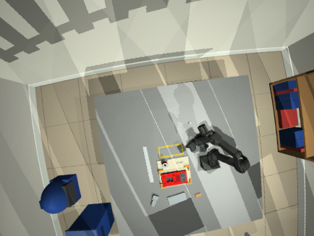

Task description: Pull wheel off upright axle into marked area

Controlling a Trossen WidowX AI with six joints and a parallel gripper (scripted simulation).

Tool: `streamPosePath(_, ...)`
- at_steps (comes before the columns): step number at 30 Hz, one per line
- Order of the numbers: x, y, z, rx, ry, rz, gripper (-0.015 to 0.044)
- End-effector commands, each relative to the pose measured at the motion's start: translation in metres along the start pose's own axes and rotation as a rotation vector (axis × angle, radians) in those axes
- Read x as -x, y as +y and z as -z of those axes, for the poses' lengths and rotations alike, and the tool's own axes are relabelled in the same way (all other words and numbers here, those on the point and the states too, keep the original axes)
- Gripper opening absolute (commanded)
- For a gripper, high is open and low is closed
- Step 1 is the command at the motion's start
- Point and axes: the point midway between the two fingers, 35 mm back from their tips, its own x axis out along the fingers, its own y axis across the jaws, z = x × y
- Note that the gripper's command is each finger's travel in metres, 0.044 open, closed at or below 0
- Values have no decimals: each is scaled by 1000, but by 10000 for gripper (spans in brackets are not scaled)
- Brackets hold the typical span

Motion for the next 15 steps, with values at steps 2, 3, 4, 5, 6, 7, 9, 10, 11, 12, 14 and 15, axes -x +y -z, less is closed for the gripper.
streamPosePath(2,0,-1,1,-41,-12,-2,347)
streamPosePath(3,0,-2,1,-92,-27,-5,321)
streamPosePath(4,-1,-3,2,-152,-45,-11,300)
streamPosePath(5,-1,-4,3,-213,-62,-17,300)
streamPosePath(6,-2,-6,4,-272,-79,-25,300)
streamPosePath(7,-2,-7,5,-332,-95,-35,300)
streamPosePath(9,-4,-9,7,-449,-126,-57,300)
streamPosePath(10,-4,-11,8,-507,-141,-71,300)
streamPosePath(11,-5,-12,9,-564,-154,-85,300)
streamPosePath(12,-6,-14,9,-621,-167,-101,300)
streamPosePath(14,-8,-16,11,-732,-189,-136,300)
streamPosePath(15,-9,-18,12,-787,-198,-155,300)
